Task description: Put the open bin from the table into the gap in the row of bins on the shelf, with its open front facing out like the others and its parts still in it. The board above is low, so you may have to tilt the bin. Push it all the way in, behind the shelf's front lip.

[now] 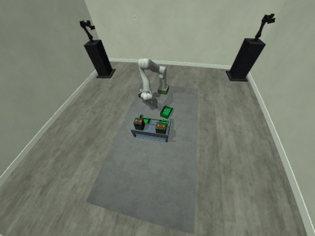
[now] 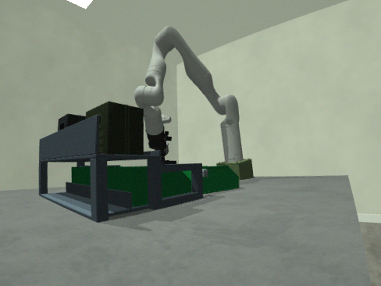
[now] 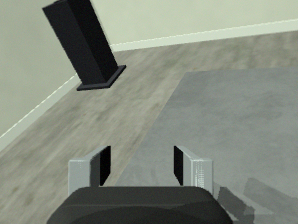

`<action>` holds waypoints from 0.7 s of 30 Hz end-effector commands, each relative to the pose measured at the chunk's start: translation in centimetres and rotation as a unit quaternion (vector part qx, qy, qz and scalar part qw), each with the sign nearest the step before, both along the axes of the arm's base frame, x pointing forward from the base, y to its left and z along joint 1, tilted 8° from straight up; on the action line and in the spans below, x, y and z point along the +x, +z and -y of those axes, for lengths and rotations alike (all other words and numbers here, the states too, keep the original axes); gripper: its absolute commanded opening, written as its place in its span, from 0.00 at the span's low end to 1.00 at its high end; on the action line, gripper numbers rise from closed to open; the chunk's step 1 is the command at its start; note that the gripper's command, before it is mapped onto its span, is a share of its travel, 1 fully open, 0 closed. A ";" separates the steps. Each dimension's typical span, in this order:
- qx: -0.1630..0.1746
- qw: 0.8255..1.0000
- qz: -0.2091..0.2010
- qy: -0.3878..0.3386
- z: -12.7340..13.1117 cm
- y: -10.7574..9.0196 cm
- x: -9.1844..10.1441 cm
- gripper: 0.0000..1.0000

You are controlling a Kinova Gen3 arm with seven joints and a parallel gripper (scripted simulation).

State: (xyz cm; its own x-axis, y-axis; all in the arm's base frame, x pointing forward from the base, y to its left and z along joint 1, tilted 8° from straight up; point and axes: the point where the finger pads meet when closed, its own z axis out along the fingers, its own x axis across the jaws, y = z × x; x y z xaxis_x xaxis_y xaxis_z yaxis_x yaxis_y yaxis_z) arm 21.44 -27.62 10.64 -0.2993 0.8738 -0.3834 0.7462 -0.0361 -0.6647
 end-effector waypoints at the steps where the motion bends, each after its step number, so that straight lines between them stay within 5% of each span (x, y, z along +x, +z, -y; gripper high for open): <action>1: -0.001 1.000 0.022 0.002 -1.0 0.1 1.2 1.00; 21: 0.015 0.986 0.162 -0.034 -8.9 -1.4 7.3 1.00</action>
State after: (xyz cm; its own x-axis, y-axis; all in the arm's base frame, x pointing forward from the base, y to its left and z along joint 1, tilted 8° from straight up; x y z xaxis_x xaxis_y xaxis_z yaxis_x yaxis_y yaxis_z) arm 28.40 -18.85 8.88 -0.1041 0.9022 -0.4185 0.9107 -0.0827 -0.4047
